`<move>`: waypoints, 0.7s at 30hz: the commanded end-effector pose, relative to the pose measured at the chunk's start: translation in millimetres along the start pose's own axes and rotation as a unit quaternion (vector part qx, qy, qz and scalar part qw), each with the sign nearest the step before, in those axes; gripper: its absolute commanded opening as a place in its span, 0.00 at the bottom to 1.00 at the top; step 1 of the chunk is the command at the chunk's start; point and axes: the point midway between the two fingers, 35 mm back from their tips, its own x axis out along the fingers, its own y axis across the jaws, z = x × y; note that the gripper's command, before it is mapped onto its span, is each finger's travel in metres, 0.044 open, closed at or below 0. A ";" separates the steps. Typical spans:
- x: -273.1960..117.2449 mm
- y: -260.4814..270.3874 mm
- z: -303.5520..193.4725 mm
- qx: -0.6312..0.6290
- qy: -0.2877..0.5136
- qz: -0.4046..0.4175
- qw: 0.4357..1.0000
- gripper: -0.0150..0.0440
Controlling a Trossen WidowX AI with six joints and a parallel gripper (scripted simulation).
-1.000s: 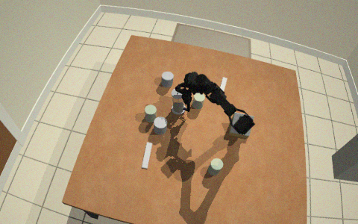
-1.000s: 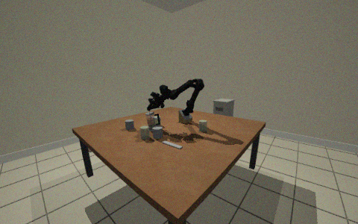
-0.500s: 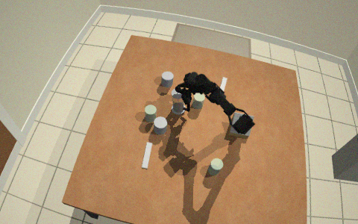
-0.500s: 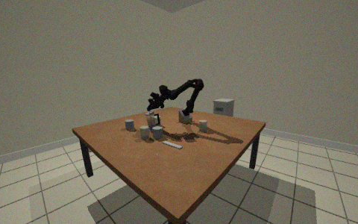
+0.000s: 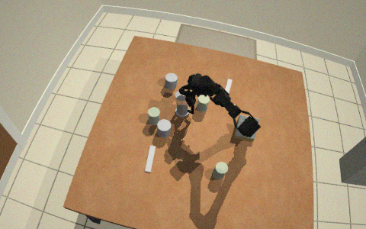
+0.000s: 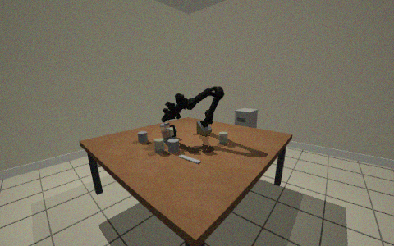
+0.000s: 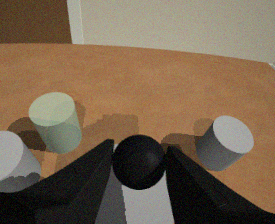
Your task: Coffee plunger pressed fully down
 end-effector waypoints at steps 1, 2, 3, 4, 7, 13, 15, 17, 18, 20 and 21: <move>2.8 0.0 -4.9 0.004 0.008 0.002 1.000 0.46; 2.9 0.0 -4.9 0.004 0.008 0.002 1.000 0.46; 3.0 -0.1 -4.9 0.004 0.008 0.002 1.000 0.46; 0.2 -0.1 -0.1 0.000 0.000 0.000 1.000 0.46; 0.2 -0.1 -0.1 0.000 0.000 0.000 1.000 0.46; 0.2 -0.1 -0.1 0.000 0.000 0.000 1.000 0.50; 0.2 -0.1 -0.1 0.000 0.000 0.000 1.000 0.59; 0.2 -0.1 -0.1 0.000 0.000 0.000 1.000 0.68; 0.2 -0.1 -0.1 0.000 0.000 0.000 1.000 0.73; 0.2 -0.1 -0.1 0.000 0.000 0.000 1.000 0.82; 0.2 -0.1 -0.1 0.000 0.000 0.000 1.000 0.86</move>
